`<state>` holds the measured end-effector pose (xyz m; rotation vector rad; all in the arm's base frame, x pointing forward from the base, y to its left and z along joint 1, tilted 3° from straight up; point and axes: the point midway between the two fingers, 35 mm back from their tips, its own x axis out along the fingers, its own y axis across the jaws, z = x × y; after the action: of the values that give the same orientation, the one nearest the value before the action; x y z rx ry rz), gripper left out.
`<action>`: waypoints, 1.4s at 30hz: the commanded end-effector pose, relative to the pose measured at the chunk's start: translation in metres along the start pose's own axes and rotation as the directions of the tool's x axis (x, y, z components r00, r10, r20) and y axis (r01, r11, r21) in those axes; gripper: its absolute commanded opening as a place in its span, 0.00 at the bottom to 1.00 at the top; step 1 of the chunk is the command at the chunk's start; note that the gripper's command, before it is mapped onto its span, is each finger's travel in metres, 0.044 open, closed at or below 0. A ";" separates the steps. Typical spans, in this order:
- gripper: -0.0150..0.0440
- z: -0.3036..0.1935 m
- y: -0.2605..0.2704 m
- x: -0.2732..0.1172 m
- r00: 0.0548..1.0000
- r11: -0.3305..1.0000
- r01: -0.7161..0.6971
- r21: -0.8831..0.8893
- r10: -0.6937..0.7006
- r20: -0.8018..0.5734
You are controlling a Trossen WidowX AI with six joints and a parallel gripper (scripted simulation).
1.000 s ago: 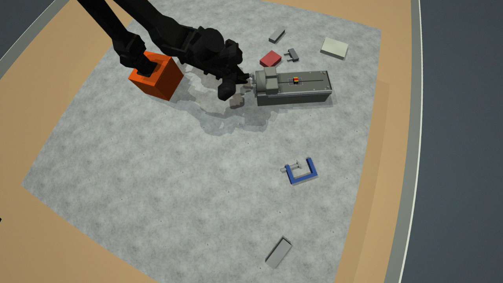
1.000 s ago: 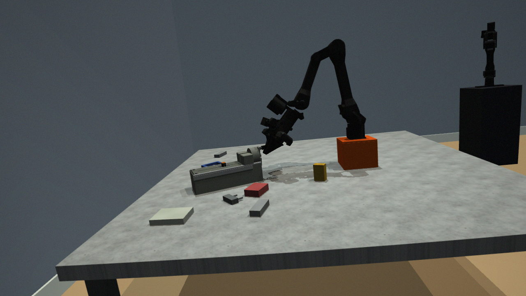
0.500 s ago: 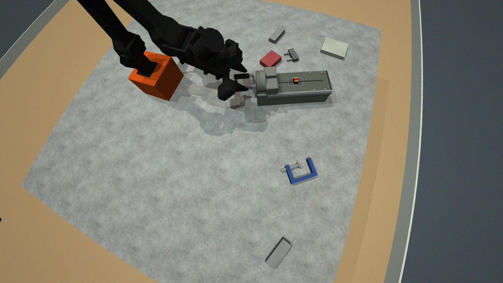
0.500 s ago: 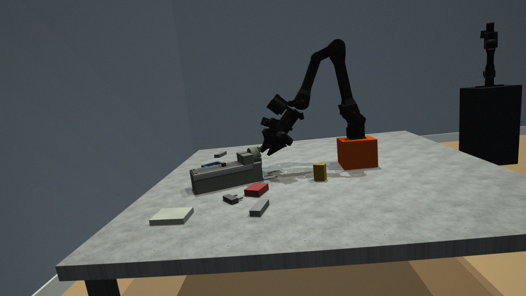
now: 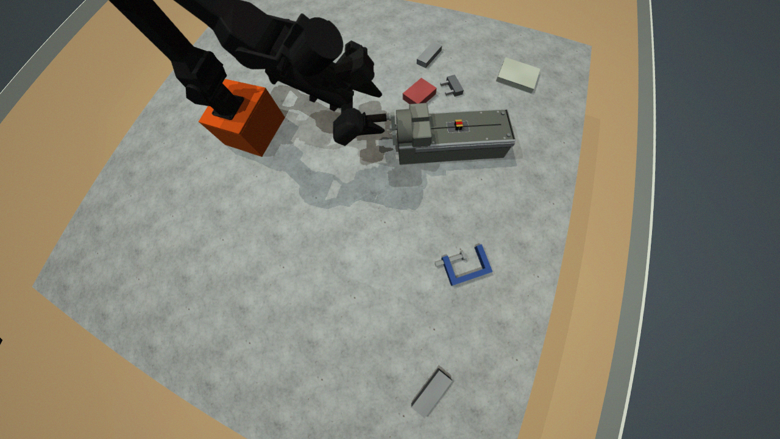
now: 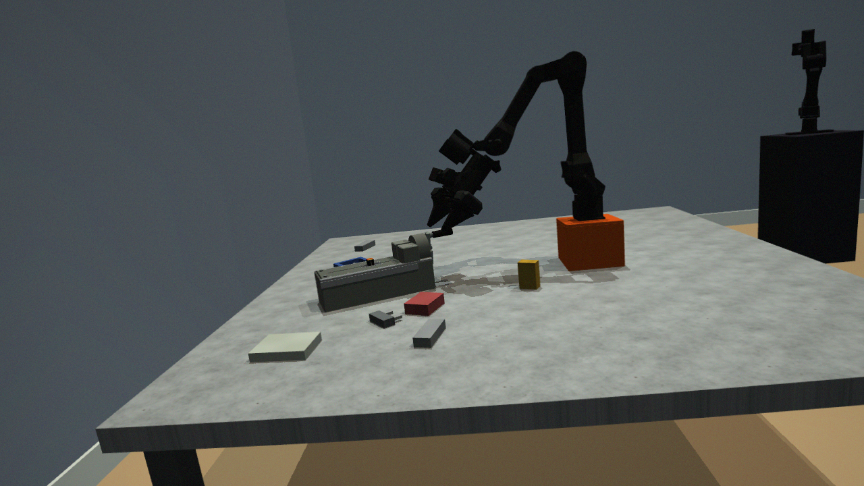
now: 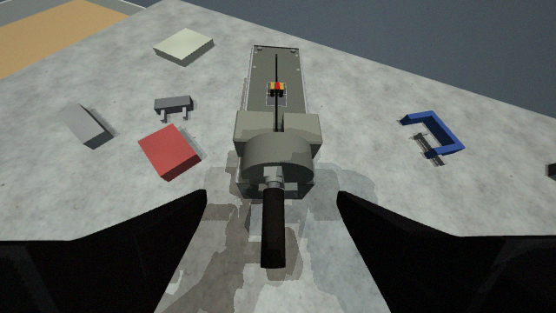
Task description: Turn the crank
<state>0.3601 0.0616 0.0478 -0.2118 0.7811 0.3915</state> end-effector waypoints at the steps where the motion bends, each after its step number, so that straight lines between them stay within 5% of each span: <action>1: 1.00 0.009 0.000 -0.009 1.000 1.000 0.004 0.004 -0.004 0.002; 12: 1.00 0.048 0.000 -0.043 1.000 1.000 0.001 0.005 -0.001 -0.003; 42: 1.00 0.124 0.008 0.044 0.991 0.980 0.078 0.184 -0.056 -0.122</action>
<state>0.4594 0.1198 0.1138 -0.0921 0.9105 0.2563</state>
